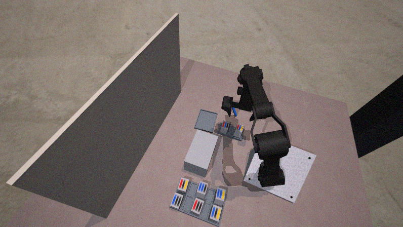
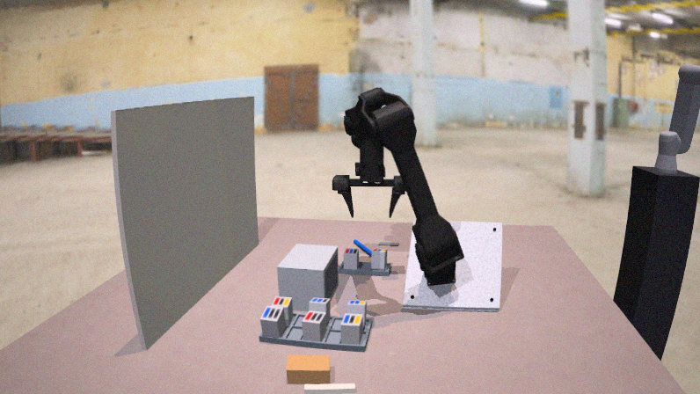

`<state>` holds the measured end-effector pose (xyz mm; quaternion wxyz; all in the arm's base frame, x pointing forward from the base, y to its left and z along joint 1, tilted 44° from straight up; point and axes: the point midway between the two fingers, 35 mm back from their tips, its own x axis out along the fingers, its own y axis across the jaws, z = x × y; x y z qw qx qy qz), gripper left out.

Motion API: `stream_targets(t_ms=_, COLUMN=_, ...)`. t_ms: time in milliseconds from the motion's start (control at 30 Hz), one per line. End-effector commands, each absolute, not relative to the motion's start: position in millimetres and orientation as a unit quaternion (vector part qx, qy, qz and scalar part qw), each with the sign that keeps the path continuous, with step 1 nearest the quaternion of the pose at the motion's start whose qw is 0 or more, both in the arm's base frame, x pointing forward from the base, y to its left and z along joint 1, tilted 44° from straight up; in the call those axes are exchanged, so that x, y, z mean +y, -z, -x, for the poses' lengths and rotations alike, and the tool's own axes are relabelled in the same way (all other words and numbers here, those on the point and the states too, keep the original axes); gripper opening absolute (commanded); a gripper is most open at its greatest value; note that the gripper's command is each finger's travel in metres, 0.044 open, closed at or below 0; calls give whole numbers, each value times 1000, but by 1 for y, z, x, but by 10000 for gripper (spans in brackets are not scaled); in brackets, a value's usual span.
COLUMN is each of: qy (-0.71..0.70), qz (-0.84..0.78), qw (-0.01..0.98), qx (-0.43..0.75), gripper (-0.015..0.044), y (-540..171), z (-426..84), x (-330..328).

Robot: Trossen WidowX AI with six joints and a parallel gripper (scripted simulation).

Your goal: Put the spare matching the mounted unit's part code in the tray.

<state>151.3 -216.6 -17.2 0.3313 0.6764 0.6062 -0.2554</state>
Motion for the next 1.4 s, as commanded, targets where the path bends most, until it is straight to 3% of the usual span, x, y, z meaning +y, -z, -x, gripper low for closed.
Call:
stream_targets(t_ms=0, qy=297, qz=-701, qw=270, qx=590, gripper=440, y=28, z=-128, x=-210)
stream_targets(t_ms=167, qy=297, qz=-701, qw=270, qx=590, gripper=440, y=28, z=-128, x=-210)
stream_targets(t_ms=367, qy=297, qz=-701, qw=271, qx=590, gripper=300, y=62, z=-138, x=-193)
stream_targets(t_ms=1367, qy=297, qz=-701, qw=271, qx=589, gripper=300, y=90, z=-144, x=-171)
